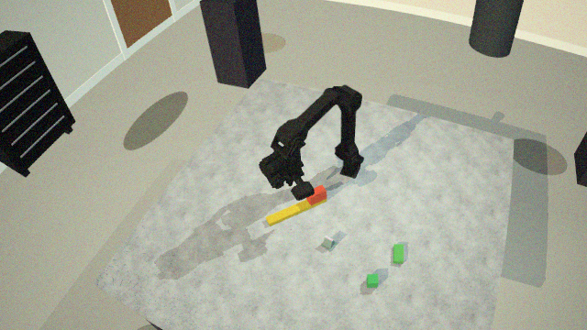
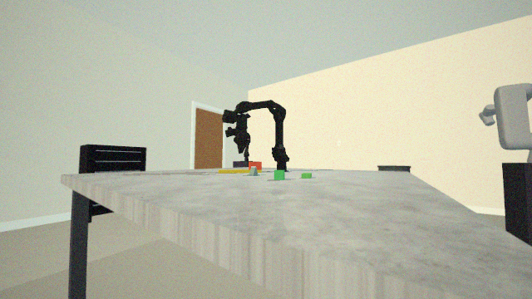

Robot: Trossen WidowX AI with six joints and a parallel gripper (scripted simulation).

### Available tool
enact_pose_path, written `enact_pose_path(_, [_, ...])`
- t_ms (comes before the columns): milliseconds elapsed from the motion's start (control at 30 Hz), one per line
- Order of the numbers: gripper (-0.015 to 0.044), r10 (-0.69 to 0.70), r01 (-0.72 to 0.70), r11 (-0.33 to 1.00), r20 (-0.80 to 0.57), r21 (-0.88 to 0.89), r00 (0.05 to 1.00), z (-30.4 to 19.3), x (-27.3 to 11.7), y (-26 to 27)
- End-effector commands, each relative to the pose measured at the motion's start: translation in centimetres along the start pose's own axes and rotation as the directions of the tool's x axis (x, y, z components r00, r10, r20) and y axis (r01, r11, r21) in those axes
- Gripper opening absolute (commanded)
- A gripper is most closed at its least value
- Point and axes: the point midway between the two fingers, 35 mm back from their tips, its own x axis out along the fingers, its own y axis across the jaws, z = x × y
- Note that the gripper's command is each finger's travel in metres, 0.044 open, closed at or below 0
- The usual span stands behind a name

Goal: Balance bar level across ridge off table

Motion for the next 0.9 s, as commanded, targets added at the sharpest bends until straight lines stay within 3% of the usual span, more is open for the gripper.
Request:
enact_pose_path(0, [0.0315, 0.0, 0.0, 1.0, -0.02, -0.006, 1.0, -0.1, 2.7, 0.0])
enact_pose_path(233, [0.0315, -0.001, 0.0, 1.0, -0.02, -0.006, 1.0, -0.6, 7.1, -0.1])
enact_pose_path(867, [0.0315, -0.001, 0.0, 1.0, -0.02, -0.006, 1.0, -0.6, 9.1, -0.1])
